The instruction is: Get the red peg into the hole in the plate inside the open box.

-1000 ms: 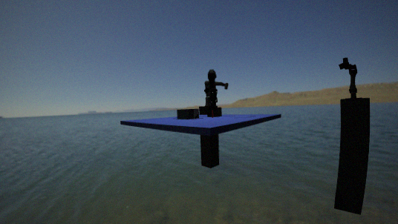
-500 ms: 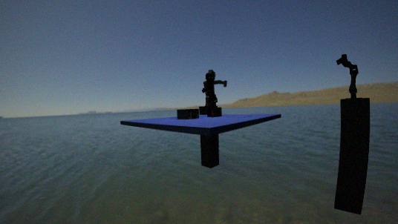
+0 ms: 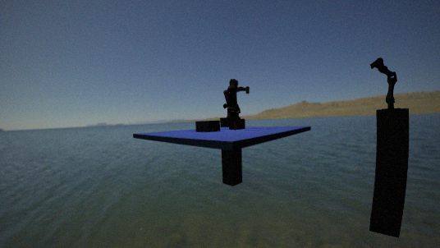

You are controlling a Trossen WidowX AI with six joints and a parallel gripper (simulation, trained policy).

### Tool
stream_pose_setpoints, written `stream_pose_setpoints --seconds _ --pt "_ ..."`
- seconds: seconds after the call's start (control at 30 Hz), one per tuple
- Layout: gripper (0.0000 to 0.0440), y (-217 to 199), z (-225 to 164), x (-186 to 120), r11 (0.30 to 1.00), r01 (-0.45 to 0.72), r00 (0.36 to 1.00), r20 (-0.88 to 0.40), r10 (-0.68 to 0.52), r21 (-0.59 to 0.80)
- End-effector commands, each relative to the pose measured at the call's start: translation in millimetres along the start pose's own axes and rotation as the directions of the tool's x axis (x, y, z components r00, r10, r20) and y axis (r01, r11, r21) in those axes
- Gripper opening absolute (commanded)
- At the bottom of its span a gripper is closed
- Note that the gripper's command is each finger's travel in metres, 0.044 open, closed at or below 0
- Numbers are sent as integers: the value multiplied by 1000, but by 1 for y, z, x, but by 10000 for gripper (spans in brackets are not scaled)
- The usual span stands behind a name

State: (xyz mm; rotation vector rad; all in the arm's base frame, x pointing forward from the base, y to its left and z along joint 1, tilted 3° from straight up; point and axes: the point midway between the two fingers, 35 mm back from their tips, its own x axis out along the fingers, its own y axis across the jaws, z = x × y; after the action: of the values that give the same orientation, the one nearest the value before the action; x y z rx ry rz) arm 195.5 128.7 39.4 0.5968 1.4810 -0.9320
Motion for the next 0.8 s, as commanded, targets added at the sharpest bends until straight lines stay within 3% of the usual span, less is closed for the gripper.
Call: stream_pose_setpoints --seconds 0.0,0.57,0.67,0.77 --pt "416 -3 0 16 1000 13 1000 13 -13 21" --pt "392 1 -7 80 997 -68 997 47 66 46" --pt "361 -2 -9 88 996 -71 997 48 68 46" --pt "297 -5 -11 94 996 -65 997 40 63 55"
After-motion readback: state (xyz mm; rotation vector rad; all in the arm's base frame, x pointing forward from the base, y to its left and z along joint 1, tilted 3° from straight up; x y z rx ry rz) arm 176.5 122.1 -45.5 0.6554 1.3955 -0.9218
